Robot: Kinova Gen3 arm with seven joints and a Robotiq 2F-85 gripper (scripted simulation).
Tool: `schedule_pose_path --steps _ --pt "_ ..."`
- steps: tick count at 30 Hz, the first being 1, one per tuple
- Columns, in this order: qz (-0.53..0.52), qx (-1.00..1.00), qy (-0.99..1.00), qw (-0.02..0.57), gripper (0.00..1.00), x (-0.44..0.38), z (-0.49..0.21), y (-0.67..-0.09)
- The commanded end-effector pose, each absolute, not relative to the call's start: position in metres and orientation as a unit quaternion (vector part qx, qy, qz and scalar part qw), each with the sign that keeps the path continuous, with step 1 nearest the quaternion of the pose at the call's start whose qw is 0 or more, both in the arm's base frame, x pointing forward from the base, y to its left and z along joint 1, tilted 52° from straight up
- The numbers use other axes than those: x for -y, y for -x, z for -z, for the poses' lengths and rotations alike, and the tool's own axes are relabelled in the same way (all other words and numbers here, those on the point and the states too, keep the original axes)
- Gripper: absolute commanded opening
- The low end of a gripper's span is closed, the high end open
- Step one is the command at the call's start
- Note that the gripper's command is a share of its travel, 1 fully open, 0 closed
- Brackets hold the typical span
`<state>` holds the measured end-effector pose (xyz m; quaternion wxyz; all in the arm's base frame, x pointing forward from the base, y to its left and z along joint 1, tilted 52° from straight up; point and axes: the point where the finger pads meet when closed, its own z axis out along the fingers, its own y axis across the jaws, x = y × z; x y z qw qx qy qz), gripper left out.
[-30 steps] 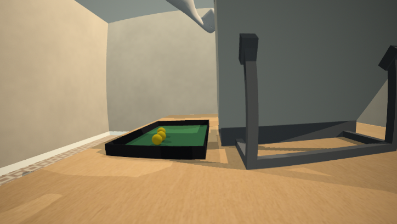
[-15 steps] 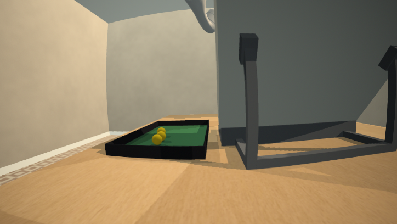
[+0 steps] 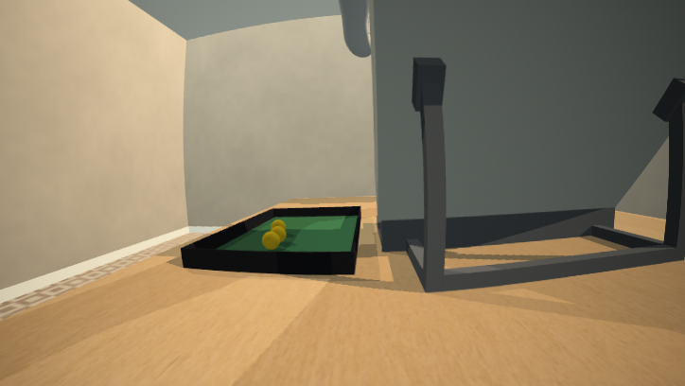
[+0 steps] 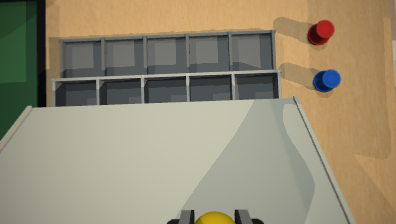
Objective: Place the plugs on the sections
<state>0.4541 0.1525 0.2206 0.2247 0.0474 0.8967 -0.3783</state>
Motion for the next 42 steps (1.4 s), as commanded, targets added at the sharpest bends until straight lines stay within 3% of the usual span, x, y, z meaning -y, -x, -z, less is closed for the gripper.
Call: schedule_pose_path --steps 1,6,13,14,42 --pt "0.380 -0.897 -0.040 0.221 0.00 -0.161 -0.249 -0.518" --pt "0.380 -0.897 -0.040 0.221 0.00 -0.167 -0.271 -0.567" --pt "0.380 -0.897 -0.040 0.221 0.00 -0.167 -0.271 -0.567" --pt "0.375 -0.896 -0.045 0.234 0.00 -0.172 -0.281 -0.591" --pt "0.375 -0.896 -0.045 0.234 0.00 -0.151 -0.263 -0.602"
